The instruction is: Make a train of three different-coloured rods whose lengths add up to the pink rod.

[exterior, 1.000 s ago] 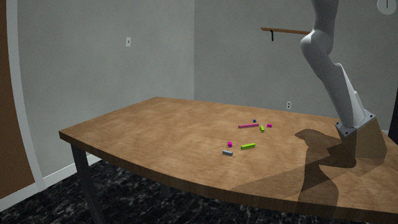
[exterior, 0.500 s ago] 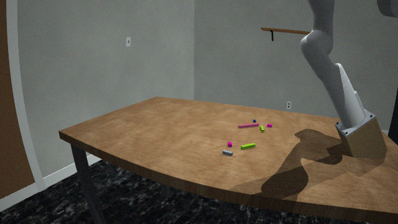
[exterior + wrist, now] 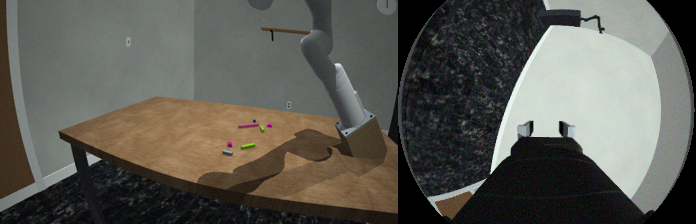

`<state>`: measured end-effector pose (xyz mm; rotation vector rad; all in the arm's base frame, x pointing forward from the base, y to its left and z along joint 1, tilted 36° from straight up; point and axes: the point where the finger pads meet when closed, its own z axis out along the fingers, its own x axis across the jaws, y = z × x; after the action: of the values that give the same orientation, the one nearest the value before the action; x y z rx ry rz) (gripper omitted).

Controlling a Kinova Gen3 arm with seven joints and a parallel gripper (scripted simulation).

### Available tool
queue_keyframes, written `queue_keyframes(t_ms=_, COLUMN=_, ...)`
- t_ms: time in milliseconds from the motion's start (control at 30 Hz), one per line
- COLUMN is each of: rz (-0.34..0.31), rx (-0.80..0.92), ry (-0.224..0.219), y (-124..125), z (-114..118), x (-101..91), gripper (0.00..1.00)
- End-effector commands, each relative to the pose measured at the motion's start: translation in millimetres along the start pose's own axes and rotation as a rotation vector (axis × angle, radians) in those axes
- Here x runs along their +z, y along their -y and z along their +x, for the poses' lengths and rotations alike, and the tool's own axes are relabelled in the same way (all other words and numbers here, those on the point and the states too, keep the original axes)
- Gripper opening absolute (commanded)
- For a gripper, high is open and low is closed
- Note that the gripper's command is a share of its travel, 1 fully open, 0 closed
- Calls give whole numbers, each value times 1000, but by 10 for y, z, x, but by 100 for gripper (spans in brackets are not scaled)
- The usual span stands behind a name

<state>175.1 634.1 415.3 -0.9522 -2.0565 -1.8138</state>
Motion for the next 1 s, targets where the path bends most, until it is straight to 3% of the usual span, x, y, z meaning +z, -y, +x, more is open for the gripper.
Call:
queue_keyframes(t_ms=0, rz=-71, rx=19, ry=35, y=-356, z=-185, x=-117, gripper=100)
queue_keyframes(t_ms=233, rz=-261, rx=68, ry=141, y=-1214, z=-710, x=-510, gripper=100)
queue_keyframes(t_ms=300, rz=-261, rx=68, ry=141, y=-1214, z=-710, x=-510, gripper=100)
queue_keyframes(t_ms=333, rz=-316, rx=84, ry=174, y=-1446, z=-877, x=-661, gripper=100)
queue_keyframes(t_ms=600, rz=-500, rx=153, ry=295, y=-2153, z=-1484, x=-1291, gripper=100)
queue_keyframes(t_ms=800, rz=-629, rx=215, ry=389, y=-2557, z=-1952, x=-1854, gripper=100)
queue_keyframes(t_ms=867, rz=-629, rx=215, ry=389, y=-2557, z=-1952, x=-1854, gripper=100)
queue_keyframes(t_ms=900, rz=-679, rx=242, ry=428, y=-2688, z=-2143, x=-2099, gripper=100)
queue_keyframes(t_ms=967, rz=-710, rx=260, ry=452, y=-2759, z=-2259, x=-2254, gripper=100)
